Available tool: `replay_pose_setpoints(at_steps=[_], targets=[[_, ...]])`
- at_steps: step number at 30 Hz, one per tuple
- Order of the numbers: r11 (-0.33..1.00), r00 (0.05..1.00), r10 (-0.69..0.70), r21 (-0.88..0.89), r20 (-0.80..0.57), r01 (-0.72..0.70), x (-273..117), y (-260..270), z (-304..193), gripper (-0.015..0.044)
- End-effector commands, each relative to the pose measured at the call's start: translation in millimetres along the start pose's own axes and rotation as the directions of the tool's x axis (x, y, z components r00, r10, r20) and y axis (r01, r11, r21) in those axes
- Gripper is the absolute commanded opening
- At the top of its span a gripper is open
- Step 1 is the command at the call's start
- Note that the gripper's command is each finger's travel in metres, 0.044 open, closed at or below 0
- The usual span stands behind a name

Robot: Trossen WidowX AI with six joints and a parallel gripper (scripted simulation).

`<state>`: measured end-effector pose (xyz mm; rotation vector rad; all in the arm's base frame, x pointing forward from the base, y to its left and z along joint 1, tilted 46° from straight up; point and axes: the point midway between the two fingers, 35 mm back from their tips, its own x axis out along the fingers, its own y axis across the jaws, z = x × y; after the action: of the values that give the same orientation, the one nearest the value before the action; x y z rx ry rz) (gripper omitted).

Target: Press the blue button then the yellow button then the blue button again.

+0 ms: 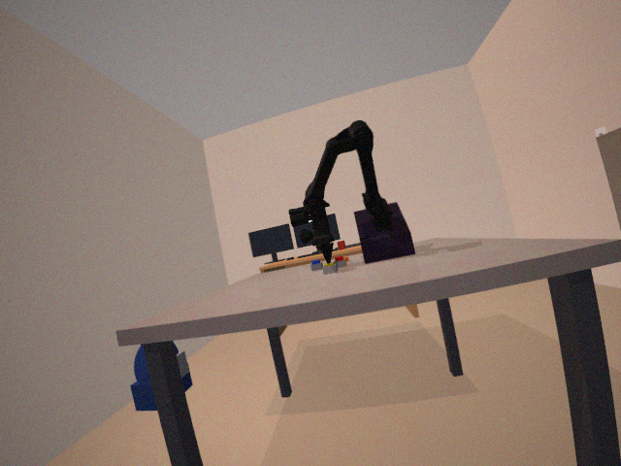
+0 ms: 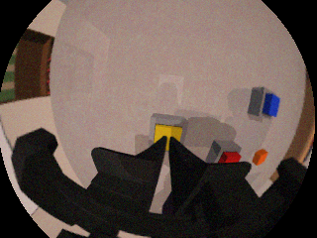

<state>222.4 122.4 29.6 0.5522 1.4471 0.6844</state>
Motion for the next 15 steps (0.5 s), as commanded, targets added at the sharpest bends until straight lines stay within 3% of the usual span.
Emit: replay_pose_setpoints(at_steps=[1, 12, 15], targets=[[1.0, 1.0, 0.006, 0.005, -0.001, -0.006, 1, 1, 0, 0.002], [1.0, 1.0, 0.006, 0.005, -0.001, -0.006, 1, 1, 0, 0.002], [1.0, 1.0, 0.001, 0.002, -0.001, -0.001, -15, 0, 0, 0.002]])
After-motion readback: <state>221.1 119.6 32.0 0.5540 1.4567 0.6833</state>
